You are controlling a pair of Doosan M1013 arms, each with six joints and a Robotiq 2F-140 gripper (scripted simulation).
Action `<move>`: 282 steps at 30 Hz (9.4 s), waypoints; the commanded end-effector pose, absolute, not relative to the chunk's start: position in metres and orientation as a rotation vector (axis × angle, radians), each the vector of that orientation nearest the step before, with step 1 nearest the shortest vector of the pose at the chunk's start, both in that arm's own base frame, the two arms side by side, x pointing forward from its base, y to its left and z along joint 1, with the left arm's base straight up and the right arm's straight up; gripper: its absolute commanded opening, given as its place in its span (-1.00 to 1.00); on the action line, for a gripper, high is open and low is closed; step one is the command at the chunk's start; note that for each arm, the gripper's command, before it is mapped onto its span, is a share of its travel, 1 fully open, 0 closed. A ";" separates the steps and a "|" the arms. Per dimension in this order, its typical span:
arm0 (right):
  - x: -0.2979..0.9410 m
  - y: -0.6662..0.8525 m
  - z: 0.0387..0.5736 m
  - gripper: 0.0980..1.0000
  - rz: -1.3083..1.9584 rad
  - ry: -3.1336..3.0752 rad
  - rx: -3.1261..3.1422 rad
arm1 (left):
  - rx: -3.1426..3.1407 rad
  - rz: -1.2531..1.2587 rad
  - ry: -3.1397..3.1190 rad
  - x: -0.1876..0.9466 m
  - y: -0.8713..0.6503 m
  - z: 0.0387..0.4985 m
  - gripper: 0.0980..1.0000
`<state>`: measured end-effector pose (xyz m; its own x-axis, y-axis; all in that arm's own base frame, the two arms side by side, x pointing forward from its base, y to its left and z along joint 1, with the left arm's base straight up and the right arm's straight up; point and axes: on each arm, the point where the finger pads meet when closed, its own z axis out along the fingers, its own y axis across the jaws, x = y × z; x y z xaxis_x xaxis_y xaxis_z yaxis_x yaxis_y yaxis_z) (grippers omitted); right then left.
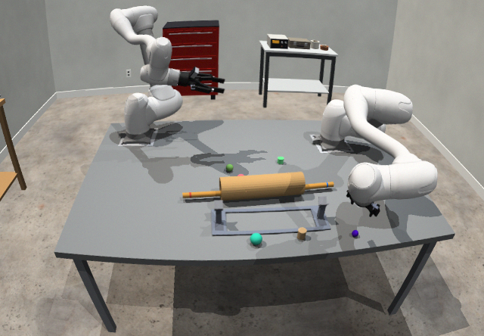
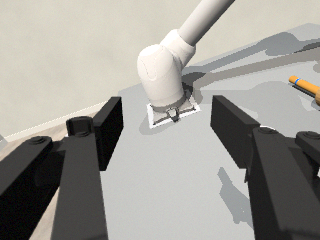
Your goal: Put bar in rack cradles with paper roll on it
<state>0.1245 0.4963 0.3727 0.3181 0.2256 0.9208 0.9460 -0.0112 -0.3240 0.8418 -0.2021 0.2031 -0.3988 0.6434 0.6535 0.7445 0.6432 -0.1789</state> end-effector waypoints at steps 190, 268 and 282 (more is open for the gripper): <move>0.599 0.424 0.093 0.08 0.000 -2.348 -2.092 | -2.201 -0.001 -2.246 0.452 -0.245 0.070 0.08; 0.598 0.424 0.044 -0.86 -0.004 -2.344 -2.089 | -2.199 -0.001 -2.245 0.453 -0.246 0.043 -0.86; 0.598 0.424 0.044 -0.86 -0.004 -2.344 -2.089 | -2.199 -0.001 -2.245 0.453 -0.246 0.043 -0.86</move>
